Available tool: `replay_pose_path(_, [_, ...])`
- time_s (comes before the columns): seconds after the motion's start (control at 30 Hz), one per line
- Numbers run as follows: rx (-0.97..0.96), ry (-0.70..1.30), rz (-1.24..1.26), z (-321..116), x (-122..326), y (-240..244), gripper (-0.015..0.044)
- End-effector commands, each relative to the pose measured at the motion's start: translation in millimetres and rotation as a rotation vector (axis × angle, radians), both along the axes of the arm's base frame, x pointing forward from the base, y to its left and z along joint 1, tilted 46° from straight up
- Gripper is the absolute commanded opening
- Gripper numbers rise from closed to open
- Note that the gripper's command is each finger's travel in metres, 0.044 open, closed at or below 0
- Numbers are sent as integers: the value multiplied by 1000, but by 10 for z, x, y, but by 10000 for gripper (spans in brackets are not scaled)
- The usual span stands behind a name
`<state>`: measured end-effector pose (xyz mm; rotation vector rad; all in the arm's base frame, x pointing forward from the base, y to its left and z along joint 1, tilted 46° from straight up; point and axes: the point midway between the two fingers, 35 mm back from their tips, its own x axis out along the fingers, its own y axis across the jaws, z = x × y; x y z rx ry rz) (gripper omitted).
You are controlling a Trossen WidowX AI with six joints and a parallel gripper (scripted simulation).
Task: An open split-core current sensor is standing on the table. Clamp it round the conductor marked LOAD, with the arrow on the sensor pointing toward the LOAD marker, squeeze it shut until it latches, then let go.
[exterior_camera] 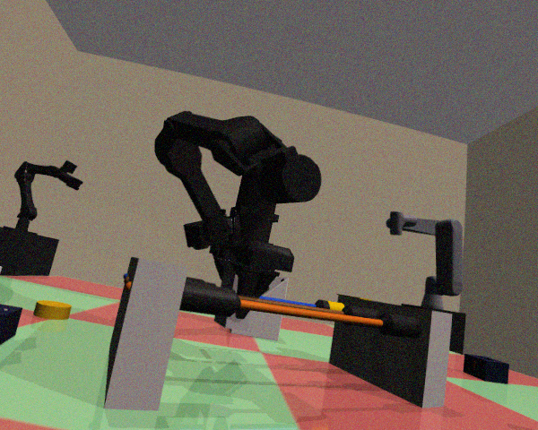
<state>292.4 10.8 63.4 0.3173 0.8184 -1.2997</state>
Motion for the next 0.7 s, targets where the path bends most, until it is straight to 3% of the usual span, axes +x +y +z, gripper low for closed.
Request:
replay_pose_path(0.0, [0, -1, -1, 2, 1, 0, 304])
replay_pose_path(0.17, [0, -1, -1, 2, 1, 0, 435])
replay_pose_path(0.5, [1, -6, 4, 19, -4, 16, 440])
replay_pose_path(0.67, [59, -115, 140, 459, -190, 399, 440])
